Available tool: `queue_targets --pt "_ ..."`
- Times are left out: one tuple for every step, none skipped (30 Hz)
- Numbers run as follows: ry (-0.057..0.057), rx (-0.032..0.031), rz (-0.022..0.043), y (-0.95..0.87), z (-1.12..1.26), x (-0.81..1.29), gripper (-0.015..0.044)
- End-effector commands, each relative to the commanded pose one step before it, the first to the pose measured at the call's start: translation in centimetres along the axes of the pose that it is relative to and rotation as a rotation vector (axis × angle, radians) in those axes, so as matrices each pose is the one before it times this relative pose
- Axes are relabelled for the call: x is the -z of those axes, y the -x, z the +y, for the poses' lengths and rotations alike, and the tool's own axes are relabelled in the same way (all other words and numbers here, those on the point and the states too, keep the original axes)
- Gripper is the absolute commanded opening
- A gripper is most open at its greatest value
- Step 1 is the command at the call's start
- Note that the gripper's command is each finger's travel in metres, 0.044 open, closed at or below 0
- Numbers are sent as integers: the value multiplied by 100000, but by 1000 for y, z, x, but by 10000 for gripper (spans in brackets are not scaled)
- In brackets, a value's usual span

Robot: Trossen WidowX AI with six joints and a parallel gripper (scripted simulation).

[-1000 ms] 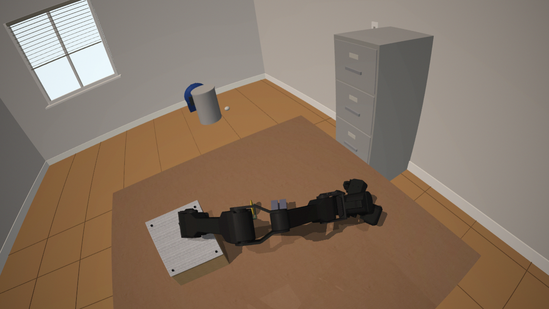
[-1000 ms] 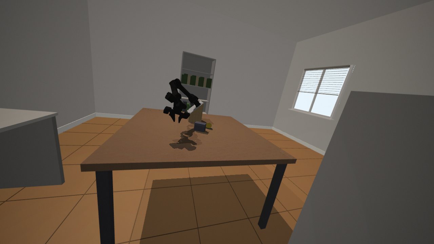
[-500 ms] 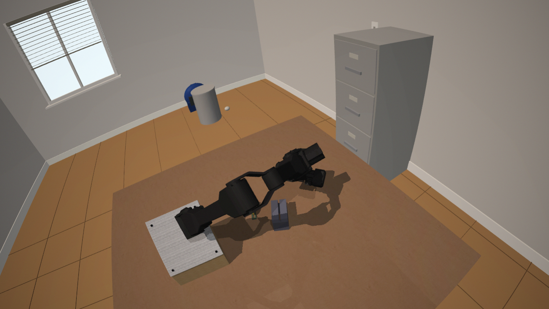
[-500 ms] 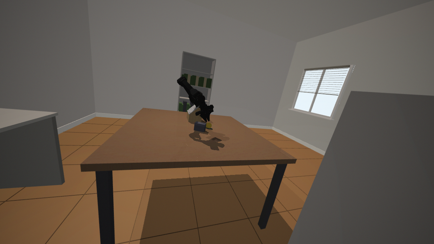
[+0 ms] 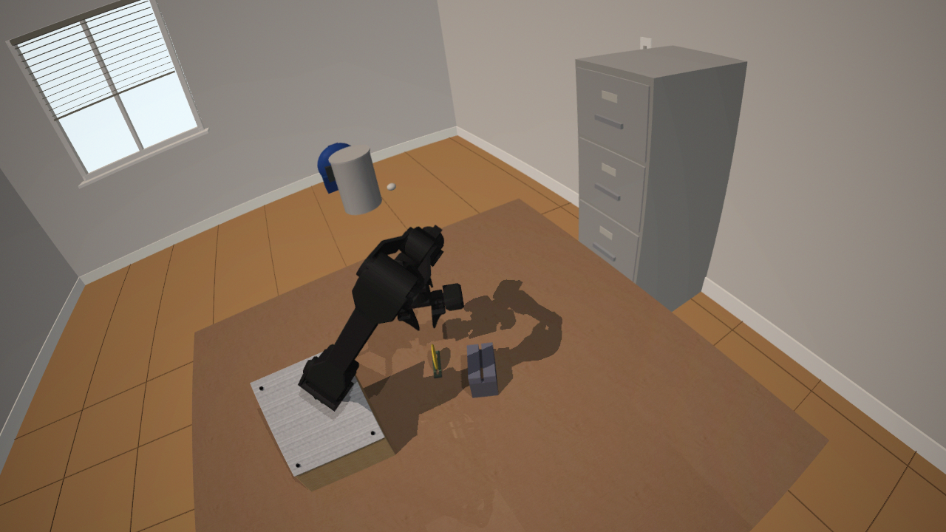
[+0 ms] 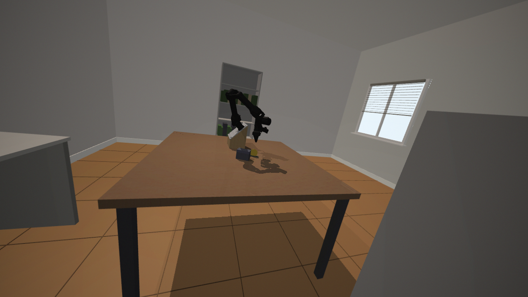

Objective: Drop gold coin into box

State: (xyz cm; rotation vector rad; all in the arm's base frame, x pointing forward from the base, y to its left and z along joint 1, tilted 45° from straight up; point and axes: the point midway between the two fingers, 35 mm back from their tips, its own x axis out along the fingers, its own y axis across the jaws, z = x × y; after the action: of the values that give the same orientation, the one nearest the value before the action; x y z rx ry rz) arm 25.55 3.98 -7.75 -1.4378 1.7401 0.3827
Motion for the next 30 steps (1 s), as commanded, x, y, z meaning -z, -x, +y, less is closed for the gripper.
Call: queue_targets --pt "869 1235 4230 -120 453 783 161" --pt "0 0 0 0 0 0 161" --pt "3 4 -8 -287 -19 -23 161" --pt "3 15 -2 -858 -46 -51 161" --pt "-7 33 61 -1273 -36 -29 161" --pt "-12 27 84 -838 -2 11 161" --pt "-5 10 36 -277 4 9 161" --pt "0 0 0 0 0 0 161" --pt "0 0 0 0 0 0 161" --pt "0 0 0 0 0 0 161" --pt "0 2 2 -122 -9 -10 161" --pt "1 7 10 -365 -24 -28 161" --pt "-1 12 28 -545 -29 -33 161" --pt "-2 9 27 -362 -15 -17 161" --pt "-1 3 11 -120 -4 -5 161" --pt "0 0 0 0 0 0 161" --pt "1 -1 -4 -28 -3 -3 161" --pt "4 -3 -13 -83 -8 -9 161" --pt "6 -4 -20 -138 -13 -14 161" --pt "7 -4 -23 -166 -14 -16 161" --pt "7 -4 -21 -166 -14 -15 161" --pt "6 -3 -19 -166 -13 -14 161" --pt "6 -3 -18 -165 -13 -13 161" --pt "6 -2 -16 -165 -12 -12 161" --pt "5 -2 -15 -165 -11 -11 161" --pt "5 -1 -13 -165 -11 -10 161" --pt "5 -1 -11 -165 -10 -9 161" --pt "4 -1 -10 -165 -9 -8 161" --pt "4 0 -8 -164 -9 -7 161" --pt "4 0 -6 -164 -8 -6 161"
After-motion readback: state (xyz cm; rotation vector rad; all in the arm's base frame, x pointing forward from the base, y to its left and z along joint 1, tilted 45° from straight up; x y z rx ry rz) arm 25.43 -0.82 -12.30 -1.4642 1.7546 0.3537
